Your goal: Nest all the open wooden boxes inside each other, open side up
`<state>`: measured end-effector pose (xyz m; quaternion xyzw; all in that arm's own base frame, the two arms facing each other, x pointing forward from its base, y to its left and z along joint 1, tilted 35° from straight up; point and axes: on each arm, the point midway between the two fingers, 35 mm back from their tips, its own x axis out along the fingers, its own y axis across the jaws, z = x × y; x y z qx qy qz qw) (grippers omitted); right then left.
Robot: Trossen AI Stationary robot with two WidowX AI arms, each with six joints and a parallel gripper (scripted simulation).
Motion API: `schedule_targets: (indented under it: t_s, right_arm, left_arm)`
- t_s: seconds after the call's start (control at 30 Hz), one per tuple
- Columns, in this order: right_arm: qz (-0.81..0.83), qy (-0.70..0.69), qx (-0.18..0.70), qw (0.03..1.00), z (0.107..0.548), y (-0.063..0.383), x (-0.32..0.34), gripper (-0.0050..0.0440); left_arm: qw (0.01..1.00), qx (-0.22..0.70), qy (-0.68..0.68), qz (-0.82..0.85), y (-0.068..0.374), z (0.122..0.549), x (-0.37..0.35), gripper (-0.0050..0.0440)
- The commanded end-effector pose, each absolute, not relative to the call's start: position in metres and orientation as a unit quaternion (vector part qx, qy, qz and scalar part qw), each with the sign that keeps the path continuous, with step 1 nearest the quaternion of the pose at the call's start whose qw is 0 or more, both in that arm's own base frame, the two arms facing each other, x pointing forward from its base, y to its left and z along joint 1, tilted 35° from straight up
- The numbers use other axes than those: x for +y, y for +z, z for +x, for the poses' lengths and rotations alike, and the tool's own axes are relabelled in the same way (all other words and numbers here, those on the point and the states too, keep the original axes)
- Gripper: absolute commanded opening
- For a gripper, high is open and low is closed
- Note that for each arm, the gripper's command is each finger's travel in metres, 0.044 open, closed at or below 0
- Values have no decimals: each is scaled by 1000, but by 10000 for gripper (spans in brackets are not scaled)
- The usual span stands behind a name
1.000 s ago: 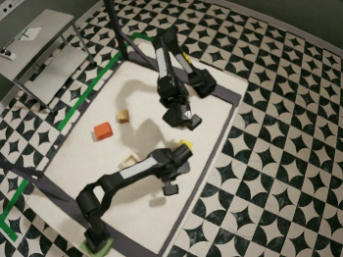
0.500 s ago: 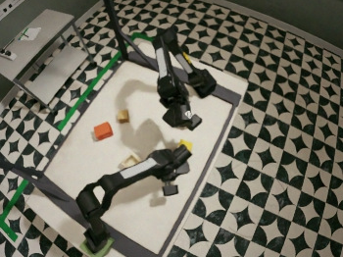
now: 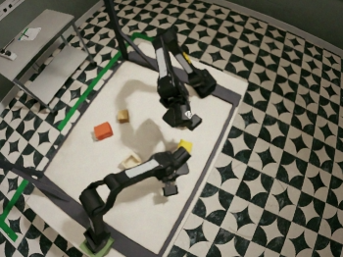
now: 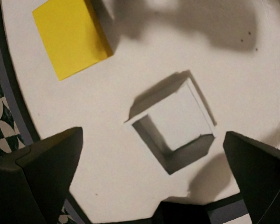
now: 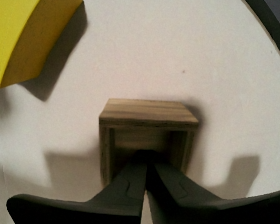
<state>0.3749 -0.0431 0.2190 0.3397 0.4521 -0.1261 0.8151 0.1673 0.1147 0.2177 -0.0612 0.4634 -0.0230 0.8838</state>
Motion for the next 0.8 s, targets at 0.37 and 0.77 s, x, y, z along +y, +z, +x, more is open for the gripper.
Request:
schedule_targets:
  t_s: [0.37,0.77]
  right_arm:
    - [339,-122,440,823,378,225,-43,194]
    - [339,-122,440,823,378,225,-43,194]
  left_arm:
    - [885,462,-22,-53,222,168,116,400]
    - [885,462,-22,-53,222,168,116,400]
